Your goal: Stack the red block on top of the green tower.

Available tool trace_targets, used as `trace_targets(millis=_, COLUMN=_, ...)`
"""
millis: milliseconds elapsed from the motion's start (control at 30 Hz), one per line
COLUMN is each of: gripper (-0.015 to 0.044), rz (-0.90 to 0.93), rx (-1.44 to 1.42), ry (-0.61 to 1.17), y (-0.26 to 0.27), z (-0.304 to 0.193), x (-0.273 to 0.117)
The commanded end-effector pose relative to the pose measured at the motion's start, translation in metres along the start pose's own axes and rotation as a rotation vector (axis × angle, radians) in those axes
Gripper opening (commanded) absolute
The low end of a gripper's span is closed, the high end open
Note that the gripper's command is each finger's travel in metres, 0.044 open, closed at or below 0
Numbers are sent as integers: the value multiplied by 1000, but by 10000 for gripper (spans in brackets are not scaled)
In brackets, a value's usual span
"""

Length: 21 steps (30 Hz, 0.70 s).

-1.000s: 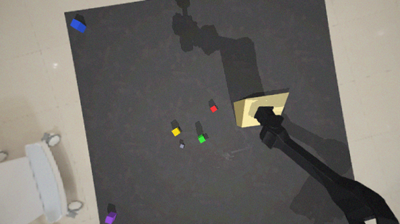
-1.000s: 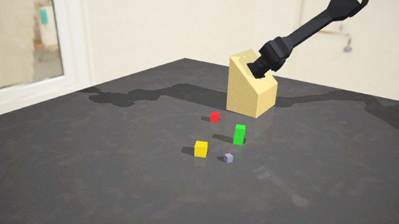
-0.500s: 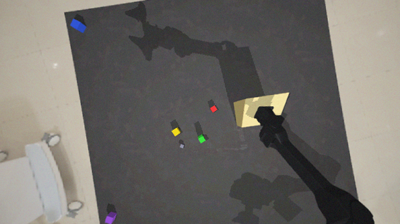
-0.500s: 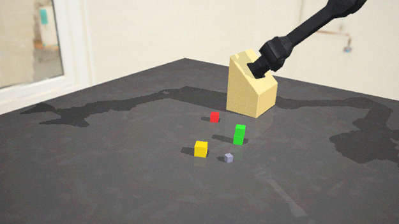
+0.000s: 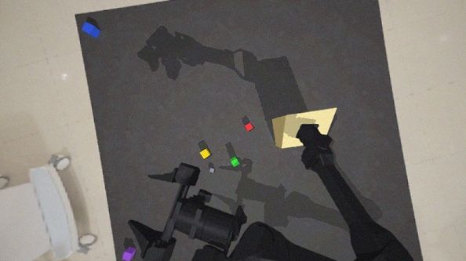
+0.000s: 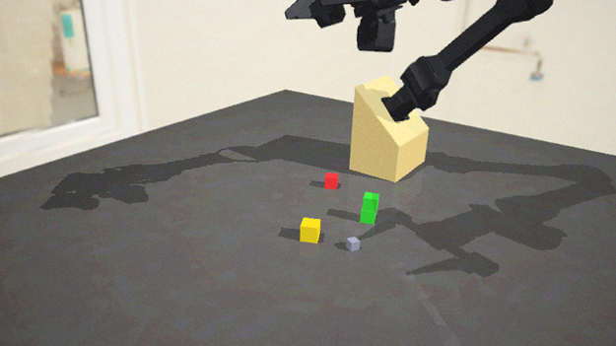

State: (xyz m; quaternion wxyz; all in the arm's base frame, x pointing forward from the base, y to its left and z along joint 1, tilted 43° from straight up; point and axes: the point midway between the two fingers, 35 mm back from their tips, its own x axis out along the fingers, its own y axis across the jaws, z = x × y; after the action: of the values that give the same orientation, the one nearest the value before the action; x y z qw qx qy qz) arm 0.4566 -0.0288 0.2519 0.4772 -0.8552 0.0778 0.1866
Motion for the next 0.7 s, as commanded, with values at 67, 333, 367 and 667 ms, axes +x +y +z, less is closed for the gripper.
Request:
trace_targets(millis=67, gripper=440, rz=271, rx=285, ry=-230, y=98, z=60, x=16)
trace_targets(millis=333, gripper=440, rz=747, rx=868, ry=-430, y=215, z=147, x=-14)
trace_targets(millis=367, gripper=440, rz=814, rx=945, ry=-444, y=226, z=157, x=-22)
trace_targets(millis=667, gripper=440, rz=1468, rx=1631, ry=-440, y=284, z=240, x=-111)
